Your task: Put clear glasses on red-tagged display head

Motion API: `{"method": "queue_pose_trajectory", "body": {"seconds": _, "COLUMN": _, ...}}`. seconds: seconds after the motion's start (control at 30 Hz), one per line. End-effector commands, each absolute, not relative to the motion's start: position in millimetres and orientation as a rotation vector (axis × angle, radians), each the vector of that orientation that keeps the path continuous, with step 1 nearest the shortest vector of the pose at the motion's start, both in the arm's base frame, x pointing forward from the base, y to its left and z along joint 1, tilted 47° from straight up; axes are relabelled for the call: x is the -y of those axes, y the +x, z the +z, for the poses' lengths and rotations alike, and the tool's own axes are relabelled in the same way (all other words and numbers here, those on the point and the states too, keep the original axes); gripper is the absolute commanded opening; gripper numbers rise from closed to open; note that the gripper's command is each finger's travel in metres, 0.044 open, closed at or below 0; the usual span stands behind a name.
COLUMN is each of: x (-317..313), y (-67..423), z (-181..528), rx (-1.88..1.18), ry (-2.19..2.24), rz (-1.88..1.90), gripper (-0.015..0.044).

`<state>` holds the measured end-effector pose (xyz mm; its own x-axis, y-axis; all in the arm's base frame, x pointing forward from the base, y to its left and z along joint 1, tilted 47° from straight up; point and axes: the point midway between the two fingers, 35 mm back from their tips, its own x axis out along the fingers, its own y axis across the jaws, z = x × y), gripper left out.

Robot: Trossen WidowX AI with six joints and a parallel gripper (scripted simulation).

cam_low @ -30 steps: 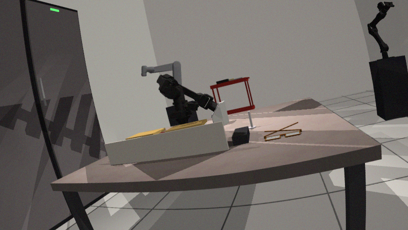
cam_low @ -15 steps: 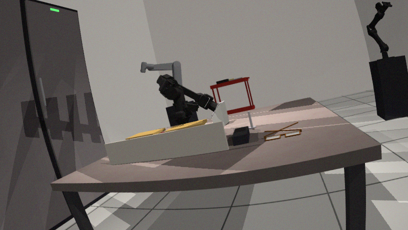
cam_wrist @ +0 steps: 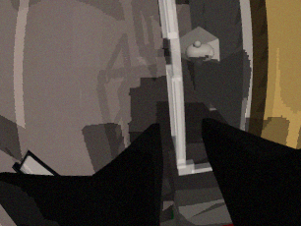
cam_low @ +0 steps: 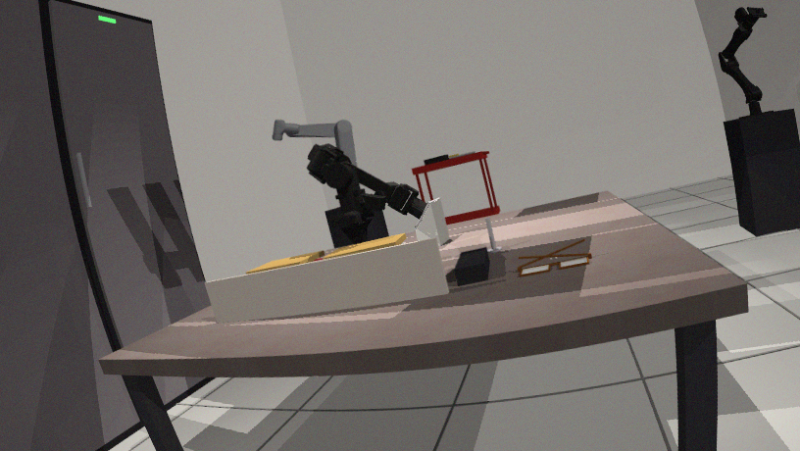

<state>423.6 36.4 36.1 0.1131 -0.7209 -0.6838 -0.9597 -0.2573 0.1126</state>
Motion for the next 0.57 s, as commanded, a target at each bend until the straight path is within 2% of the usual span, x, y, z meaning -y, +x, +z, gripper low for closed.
{"method": "queue_pose_trajectory", "body": {"seconds": 0.0, "x": -43.4, "y": 422.2, "z": 42.0, "rx": -1.665, "ry": -2.017, "rz": 0.927, "gripper": 0.0107}}
{"method": "queue_pose_trajectory", "body": {"seconds": 0.53, "x": -42.9, "y": 367.5, "z": 59.9, "rx": -1.667, "ry": -2.016, "rz": 0.931, "gripper": 0.0107}}
